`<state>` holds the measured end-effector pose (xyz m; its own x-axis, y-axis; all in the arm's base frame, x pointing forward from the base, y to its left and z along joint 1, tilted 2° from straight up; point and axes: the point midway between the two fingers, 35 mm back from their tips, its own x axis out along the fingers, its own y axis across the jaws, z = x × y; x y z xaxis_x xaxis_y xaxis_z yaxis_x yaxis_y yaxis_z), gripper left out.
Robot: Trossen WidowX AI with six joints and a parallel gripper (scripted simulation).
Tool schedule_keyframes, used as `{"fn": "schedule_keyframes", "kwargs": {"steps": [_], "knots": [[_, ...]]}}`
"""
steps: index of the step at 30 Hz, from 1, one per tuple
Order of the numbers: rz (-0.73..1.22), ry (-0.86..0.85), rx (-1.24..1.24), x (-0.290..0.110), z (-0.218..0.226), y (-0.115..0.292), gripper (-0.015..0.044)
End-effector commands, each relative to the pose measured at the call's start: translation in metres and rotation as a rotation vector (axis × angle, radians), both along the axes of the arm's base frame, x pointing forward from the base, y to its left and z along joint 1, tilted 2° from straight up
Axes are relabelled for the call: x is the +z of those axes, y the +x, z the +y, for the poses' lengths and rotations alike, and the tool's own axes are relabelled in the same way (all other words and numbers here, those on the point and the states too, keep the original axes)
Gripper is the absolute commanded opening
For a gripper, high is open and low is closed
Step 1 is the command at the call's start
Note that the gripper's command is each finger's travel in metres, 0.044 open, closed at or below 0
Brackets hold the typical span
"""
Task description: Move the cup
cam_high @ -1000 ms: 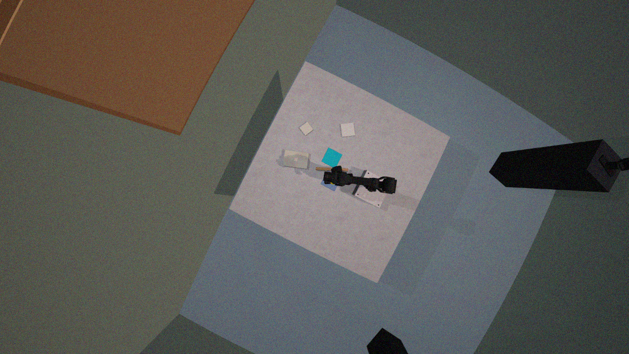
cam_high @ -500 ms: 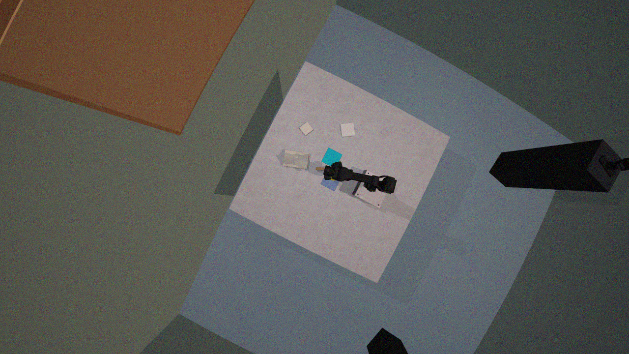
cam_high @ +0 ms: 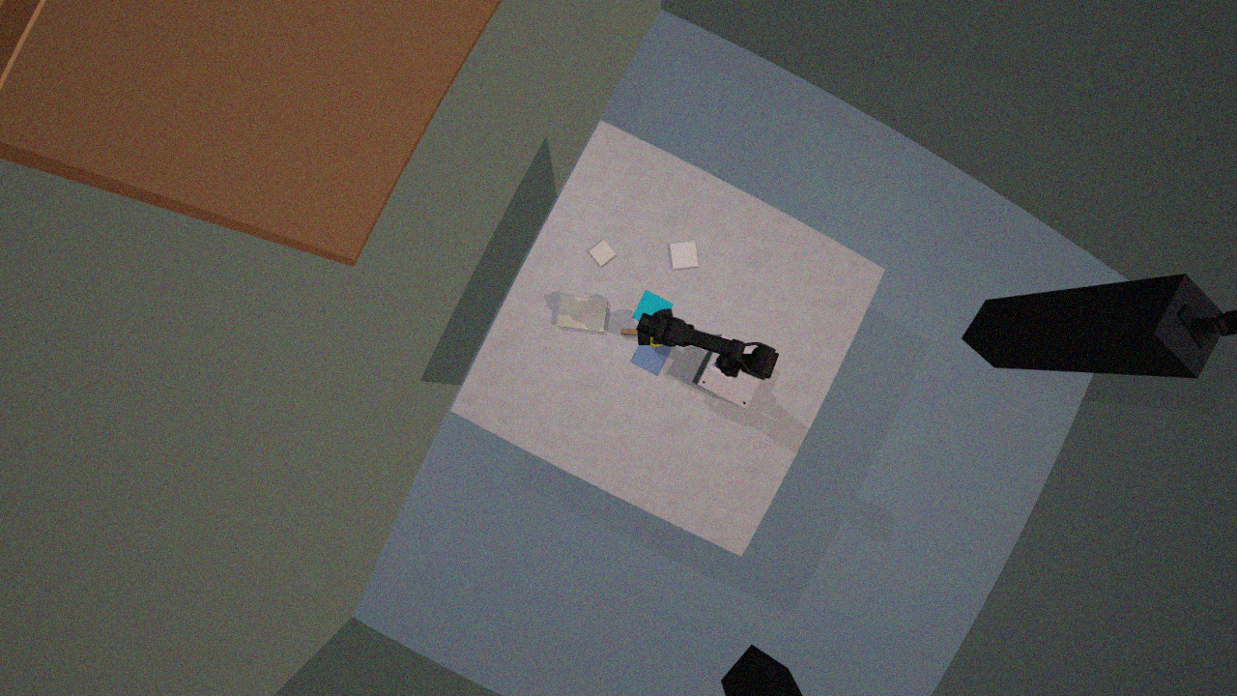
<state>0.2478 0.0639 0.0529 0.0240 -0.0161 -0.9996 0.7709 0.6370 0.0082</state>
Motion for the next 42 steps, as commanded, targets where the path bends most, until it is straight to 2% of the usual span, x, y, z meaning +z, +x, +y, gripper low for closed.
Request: {"fn": "schedule_keyframes", "kwargs": {"steps": [1, 42], "knots": [[0.001, -0.006, 0.004, 0.0, -0.007, 0.005, 0.0], [-0.004, -0.014, 0.004, 0.007, -0.084, 0.057, 0.0]]}}
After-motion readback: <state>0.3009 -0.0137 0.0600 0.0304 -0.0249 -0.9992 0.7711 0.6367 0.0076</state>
